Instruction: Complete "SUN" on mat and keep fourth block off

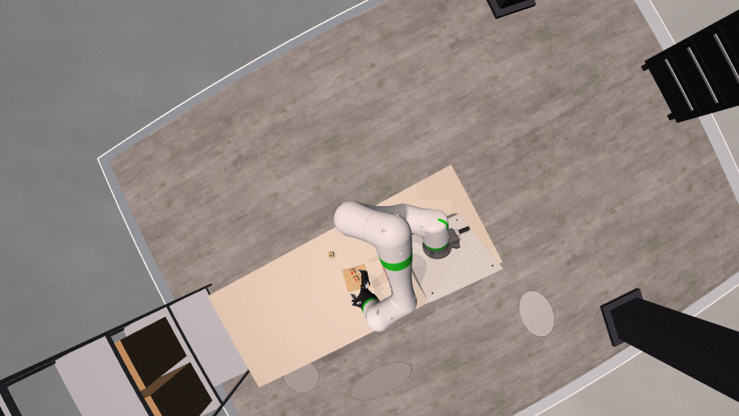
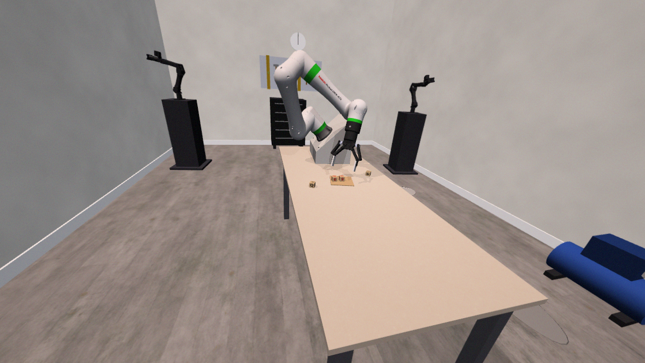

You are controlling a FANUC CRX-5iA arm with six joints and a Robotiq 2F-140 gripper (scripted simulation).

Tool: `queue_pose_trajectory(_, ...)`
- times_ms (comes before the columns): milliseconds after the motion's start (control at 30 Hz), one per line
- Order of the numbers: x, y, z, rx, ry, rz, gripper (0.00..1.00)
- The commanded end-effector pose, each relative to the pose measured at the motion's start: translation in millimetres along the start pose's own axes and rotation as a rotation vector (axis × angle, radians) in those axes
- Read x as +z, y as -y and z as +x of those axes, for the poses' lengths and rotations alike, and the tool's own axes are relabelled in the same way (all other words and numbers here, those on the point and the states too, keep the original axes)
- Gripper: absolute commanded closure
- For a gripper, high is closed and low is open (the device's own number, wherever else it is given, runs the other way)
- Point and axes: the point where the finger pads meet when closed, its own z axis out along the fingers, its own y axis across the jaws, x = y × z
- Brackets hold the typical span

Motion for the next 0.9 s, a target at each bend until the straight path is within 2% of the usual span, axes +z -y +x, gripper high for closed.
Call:
queue_pose_trajectory(0, 2.0, -6.5, 6.2, 0.0, 0.0, 0.0, 0.0)
queue_pose_trajectory(167, 10.4, -33.0, 28.1, 0.0, 0.0, 0.0, 0.0)
queue_pose_trajectory(867, 10.6, -33.4, 28.4, 0.0, 0.0, 0.0, 0.0)
